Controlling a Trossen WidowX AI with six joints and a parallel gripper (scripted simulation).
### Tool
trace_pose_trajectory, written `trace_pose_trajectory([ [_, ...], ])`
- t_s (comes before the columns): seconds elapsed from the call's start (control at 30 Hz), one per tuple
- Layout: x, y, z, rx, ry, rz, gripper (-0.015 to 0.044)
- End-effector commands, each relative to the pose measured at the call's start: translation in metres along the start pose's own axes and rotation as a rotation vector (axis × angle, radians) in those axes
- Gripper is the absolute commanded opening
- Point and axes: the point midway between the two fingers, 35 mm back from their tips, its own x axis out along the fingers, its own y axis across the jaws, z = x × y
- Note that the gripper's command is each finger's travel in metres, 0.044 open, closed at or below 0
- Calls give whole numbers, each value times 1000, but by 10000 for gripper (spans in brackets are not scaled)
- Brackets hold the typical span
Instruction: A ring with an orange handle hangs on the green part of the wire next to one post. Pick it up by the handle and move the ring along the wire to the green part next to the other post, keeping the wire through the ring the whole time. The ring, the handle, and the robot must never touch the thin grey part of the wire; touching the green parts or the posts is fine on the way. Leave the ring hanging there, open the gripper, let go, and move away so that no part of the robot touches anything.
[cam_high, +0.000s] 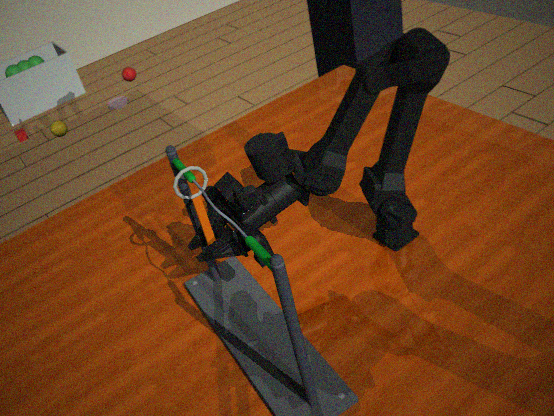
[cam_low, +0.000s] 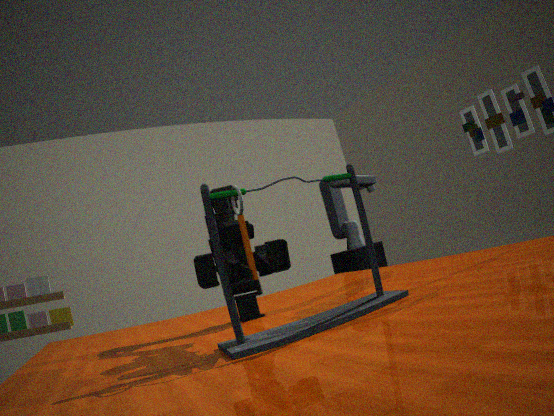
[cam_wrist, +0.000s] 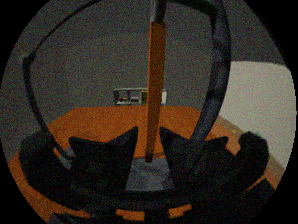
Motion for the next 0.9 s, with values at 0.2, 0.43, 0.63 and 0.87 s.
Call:
trace_pose_trajectory([
  [0.2, 4, 0, -1, 5, 0, -3, 160],
  [0.43, 4, 0, -1, 5, 0, -3, 160],
  [0.63, 4, 0, -1, 5, 0, -3, 160],
  [0.87, 4, 1, -1, 1, 2, 0, 3],
])
